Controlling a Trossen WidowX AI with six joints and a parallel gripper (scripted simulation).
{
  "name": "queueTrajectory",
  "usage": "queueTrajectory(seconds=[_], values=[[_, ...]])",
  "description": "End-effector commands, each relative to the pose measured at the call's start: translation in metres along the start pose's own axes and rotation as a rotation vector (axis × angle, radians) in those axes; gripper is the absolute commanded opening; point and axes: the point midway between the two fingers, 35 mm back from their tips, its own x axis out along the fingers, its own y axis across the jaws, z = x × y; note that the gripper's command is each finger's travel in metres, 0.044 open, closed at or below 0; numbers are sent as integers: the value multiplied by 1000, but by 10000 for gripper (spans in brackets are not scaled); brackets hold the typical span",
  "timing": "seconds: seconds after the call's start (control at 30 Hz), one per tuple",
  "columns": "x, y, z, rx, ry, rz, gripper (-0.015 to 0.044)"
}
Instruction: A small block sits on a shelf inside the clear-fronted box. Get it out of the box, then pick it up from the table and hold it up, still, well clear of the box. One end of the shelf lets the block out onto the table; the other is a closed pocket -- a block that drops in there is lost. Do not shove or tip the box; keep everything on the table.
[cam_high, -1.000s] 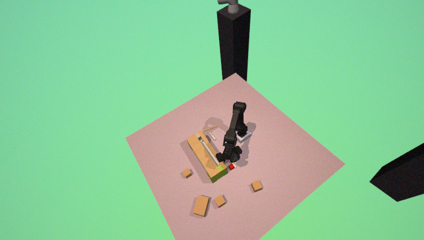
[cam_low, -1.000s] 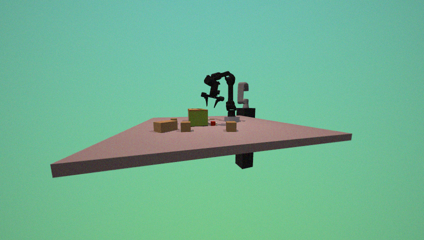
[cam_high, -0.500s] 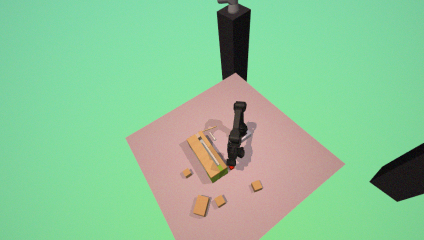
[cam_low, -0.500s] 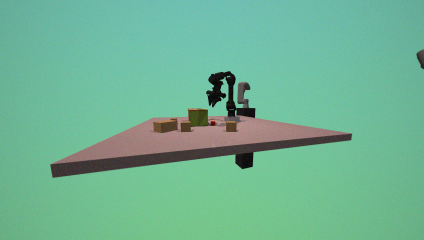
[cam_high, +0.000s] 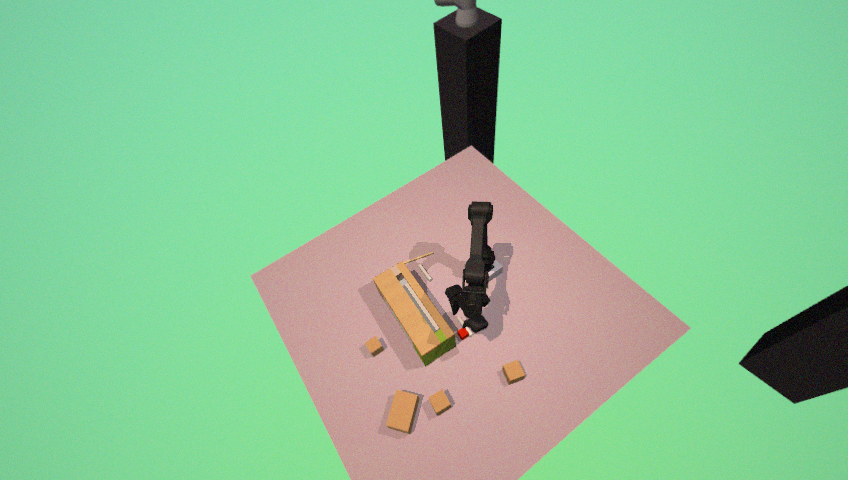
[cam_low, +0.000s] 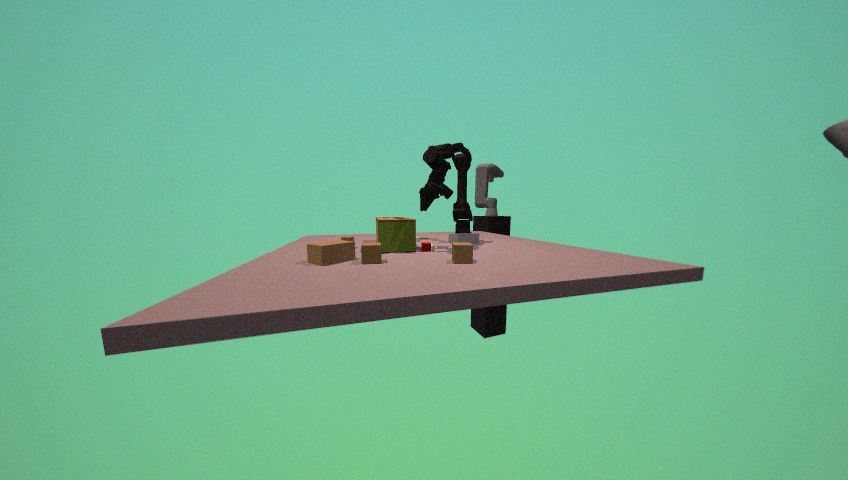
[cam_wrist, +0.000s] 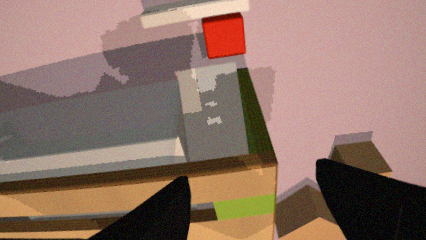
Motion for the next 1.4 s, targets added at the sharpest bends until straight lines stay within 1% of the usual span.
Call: queueTrajectory(seconds=[0.0, 0.17, 0.23, 0.5, 1.37], values=[[8, -1, 2, -17, 7, 2, 285], [69, -3, 31, -17, 7, 2, 285], [83, -1, 40, -18, 6, 2, 285], [85, -1, 41, -18, 6, 2, 285], [125, 0, 55, -18, 7, 2, 285]])
